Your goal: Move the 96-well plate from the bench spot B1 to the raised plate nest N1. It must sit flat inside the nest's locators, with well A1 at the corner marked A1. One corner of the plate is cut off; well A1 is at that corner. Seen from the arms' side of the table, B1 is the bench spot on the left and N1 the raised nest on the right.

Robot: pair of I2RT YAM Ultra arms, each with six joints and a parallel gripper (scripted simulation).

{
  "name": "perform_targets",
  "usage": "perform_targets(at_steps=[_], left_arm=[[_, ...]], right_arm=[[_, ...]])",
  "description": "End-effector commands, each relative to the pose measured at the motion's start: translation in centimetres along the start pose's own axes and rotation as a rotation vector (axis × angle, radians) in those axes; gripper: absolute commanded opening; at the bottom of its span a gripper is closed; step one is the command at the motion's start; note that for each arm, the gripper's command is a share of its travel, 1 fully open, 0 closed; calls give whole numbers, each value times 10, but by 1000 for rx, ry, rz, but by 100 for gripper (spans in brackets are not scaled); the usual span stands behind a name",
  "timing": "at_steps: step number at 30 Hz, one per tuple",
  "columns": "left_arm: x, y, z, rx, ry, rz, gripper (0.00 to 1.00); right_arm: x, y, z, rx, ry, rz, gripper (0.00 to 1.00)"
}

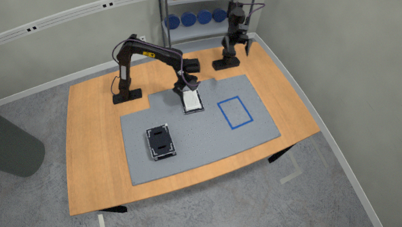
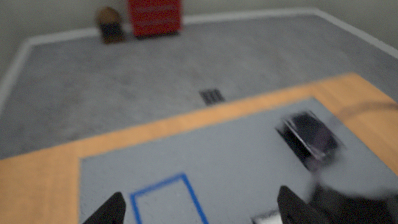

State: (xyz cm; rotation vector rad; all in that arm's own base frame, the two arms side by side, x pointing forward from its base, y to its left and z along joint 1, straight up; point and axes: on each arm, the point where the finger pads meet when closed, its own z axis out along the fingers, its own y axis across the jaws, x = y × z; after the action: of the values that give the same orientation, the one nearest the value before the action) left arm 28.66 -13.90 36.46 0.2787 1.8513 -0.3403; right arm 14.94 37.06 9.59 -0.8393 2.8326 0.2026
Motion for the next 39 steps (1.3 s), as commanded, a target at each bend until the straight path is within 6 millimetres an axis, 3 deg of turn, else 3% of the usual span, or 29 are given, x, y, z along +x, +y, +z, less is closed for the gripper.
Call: perform_targets(at_steps=[1,8,11,20,39], left_arm=[[19,-18,-36,19,103,-9,100],[54,-36,-83,106,234,46,100],[60,-43,-91,142,253,68,100],[84,-27,-135,180,335,130,100],[90,-10,-156,200,347,148,100]], right_arm=[[2,0,-4,57,76,203,100],[-2,2,2,110,148,443,100],[-2,2,2,116,156,470,100],[-11,7,8,137,188,598,100],[-16,7,10,138,181,602,100]])
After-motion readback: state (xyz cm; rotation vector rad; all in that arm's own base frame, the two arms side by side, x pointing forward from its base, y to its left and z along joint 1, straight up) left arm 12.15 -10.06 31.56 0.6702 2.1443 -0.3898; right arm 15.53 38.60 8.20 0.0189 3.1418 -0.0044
